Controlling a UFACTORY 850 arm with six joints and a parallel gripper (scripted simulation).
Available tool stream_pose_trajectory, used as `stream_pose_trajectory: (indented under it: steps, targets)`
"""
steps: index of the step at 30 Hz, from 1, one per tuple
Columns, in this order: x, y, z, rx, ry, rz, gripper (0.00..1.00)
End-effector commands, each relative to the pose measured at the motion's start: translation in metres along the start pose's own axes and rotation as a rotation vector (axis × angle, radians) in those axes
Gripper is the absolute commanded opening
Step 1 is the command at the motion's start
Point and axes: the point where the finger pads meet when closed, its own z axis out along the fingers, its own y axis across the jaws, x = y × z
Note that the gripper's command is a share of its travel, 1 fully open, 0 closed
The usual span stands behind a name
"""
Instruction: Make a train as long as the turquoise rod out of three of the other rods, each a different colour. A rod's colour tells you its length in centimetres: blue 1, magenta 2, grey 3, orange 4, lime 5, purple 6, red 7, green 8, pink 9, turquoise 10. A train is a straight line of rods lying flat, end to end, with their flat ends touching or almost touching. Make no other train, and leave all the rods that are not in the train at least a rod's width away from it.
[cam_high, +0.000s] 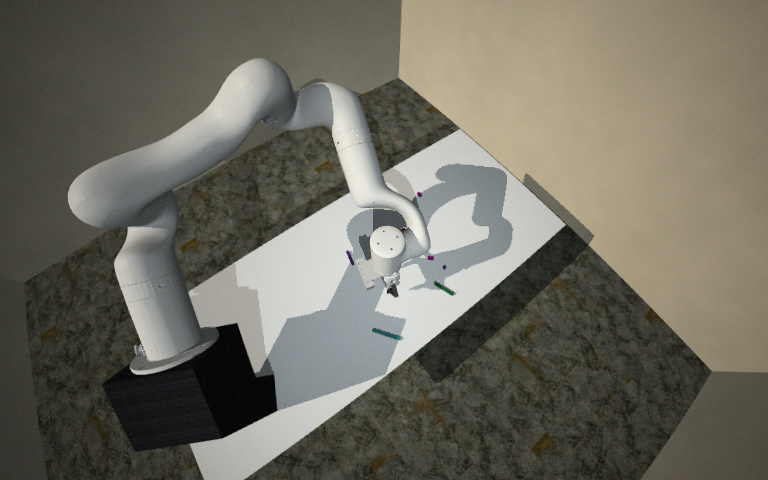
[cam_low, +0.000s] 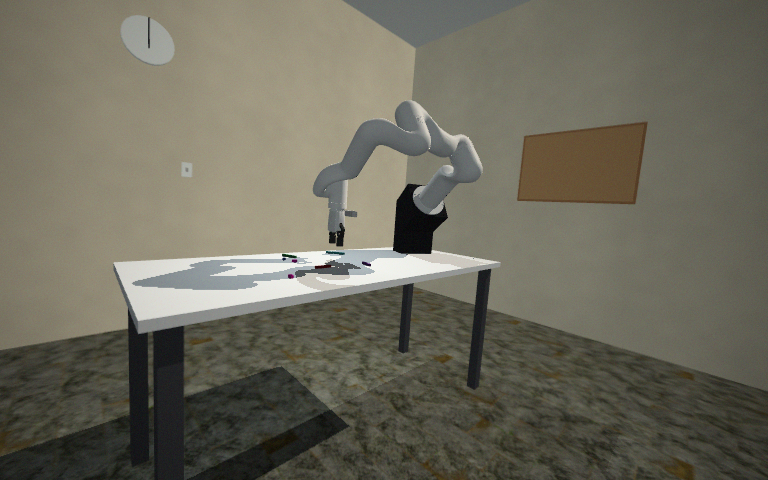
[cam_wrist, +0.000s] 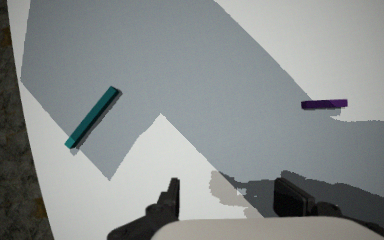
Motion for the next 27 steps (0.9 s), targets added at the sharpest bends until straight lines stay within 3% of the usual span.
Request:
stream_pose_trajectory:
  steps: [1, 27]
  targets:
    - [0.003, -0.009, 0.000, -0.003, -0.015, -0.167, 1.00]
    - [0.023, -0.052, 0.000, 0.001, -0.018, -0.952, 1.00]
